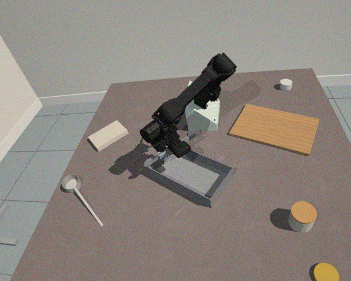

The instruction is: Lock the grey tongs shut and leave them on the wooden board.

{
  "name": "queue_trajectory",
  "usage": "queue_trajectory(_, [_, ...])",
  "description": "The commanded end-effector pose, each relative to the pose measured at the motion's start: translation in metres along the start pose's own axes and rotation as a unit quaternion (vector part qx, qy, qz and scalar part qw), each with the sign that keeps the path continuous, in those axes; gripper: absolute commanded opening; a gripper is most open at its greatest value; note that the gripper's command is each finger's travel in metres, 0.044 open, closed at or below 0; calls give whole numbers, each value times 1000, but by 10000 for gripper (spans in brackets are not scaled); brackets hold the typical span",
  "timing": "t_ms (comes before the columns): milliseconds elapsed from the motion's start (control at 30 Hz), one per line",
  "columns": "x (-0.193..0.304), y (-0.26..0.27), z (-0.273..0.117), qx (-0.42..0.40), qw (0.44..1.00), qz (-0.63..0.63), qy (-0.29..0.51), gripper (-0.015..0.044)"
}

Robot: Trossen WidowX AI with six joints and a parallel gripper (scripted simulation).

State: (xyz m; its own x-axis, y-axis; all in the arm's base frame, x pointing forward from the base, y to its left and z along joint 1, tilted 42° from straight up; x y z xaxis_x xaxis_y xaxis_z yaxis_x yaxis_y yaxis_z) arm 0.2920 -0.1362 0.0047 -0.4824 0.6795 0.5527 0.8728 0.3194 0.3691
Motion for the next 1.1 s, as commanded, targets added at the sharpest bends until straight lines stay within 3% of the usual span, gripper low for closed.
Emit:
queue_trajectory(0, [0,1,-30,-6,1000,-4,-12,-150])
queue_trajectory(433, [9,11,-28,-4,1000,-24,-12,-150])
queue_trajectory(1067, [115,91,-29,7,972,-233,-26,-150])
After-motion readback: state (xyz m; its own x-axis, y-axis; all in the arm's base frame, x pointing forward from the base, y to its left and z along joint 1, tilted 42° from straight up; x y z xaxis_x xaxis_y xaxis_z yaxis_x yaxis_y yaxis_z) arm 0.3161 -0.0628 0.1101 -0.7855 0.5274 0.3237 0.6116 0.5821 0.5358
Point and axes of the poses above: the point midway between the two fingers, 35 mm back from their tips, its own z axis out along the fingers, its own y axis across the jaws, x = y × z, the point moved 7 cm from there along -z, back along the fingers, and after that the axes turned 12 degrees about z, right-handed, at the moved point
